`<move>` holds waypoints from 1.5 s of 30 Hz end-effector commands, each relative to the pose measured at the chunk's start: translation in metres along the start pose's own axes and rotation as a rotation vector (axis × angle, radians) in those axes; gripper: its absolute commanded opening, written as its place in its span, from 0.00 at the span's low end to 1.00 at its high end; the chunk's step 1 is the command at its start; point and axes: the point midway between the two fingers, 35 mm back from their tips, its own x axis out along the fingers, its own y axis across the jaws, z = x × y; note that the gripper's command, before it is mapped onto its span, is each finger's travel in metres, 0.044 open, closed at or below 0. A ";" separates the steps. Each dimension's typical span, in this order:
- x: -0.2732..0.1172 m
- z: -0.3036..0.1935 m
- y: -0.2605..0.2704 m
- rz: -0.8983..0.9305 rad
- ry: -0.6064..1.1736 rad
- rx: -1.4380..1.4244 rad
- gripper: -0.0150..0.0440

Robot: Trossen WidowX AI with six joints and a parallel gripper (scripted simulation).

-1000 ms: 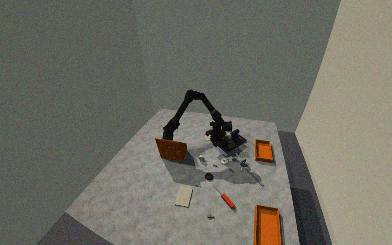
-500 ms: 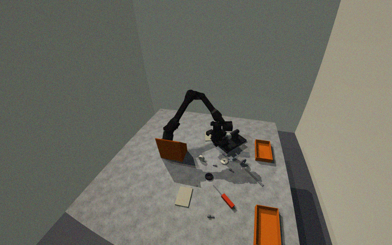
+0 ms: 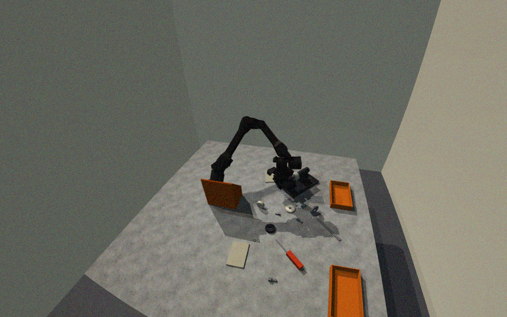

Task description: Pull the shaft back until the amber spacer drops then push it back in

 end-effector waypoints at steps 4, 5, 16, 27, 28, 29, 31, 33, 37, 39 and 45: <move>-0.001 0.006 0.001 0.004 -0.009 -0.002 0.25; -0.001 0.006 0.001 0.004 -0.009 -0.002 0.25; -0.001 0.010 0.001 0.004 -0.009 -0.002 0.25; -0.001 0.013 0.001 0.004 -0.010 -0.003 0.25; -0.001 0.014 0.001 0.004 -0.010 -0.003 0.25; -0.001 0.014 0.001 0.004 -0.010 -0.003 0.25; -0.001 0.015 0.001 0.004 -0.010 -0.003 0.25; -0.001 0.015 0.001 0.004 -0.010 -0.003 0.25; -0.001 0.017 0.001 0.004 -0.010 -0.003 0.25; -0.001 0.017 0.001 0.004 -0.010 -0.003 0.25; -0.001 0.019 0.001 0.004 -0.010 -0.003 0.25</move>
